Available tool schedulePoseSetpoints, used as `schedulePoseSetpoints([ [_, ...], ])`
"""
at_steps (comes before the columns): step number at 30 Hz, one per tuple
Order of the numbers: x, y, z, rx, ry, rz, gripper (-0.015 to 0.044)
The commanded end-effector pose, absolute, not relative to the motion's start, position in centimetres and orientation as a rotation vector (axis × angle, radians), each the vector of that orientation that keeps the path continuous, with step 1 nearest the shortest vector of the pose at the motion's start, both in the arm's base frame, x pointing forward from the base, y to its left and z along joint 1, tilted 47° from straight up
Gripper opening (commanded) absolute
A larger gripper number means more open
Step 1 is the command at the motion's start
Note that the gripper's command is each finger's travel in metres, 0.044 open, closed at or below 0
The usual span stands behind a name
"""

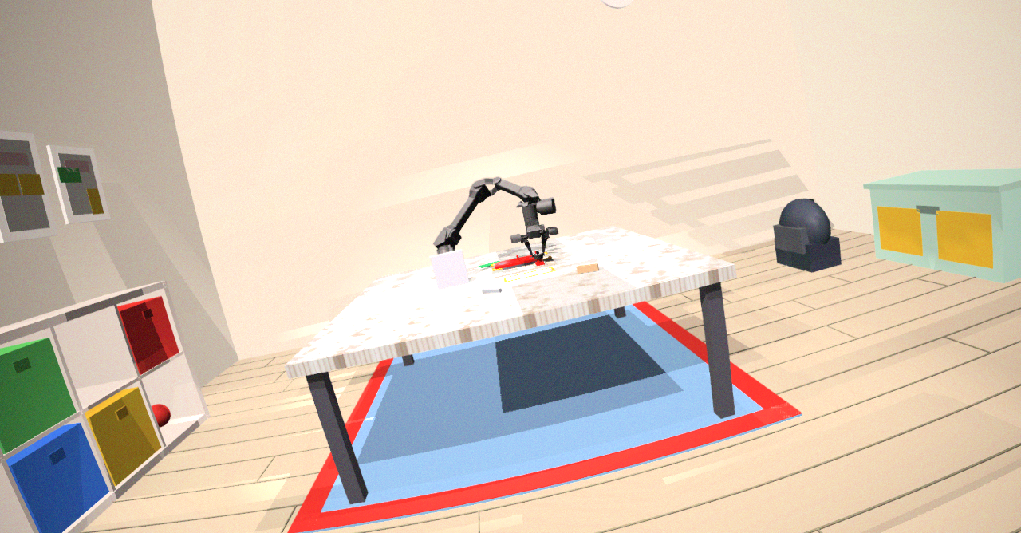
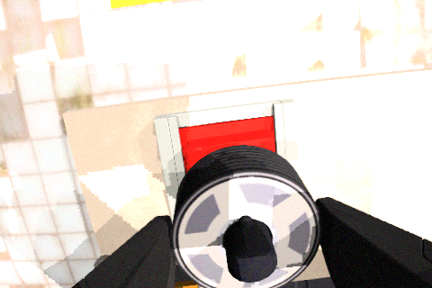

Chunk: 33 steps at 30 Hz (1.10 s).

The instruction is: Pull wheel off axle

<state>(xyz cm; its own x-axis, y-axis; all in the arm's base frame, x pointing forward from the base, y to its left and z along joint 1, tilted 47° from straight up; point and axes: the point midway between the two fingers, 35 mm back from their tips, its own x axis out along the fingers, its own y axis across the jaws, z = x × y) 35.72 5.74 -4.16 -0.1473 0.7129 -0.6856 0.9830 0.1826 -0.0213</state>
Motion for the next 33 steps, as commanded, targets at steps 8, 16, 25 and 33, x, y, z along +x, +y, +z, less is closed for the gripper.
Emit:
schedulePoseSetpoints([
  [8, 35.82, 4.84, -3.57, 1.597, 1.916, -0.659, 0.0],
  [16, 35.86, 4.65, -3.39, 1.598, 1.915, -0.659, 0.0],
  [25, 35.9, 4.43, -3.19, 1.599, 1.915, -0.659, 0.0],
  [33, 35.93, 4.24, -3.01, 1.599, 1.915, -0.66, 0.0],
])
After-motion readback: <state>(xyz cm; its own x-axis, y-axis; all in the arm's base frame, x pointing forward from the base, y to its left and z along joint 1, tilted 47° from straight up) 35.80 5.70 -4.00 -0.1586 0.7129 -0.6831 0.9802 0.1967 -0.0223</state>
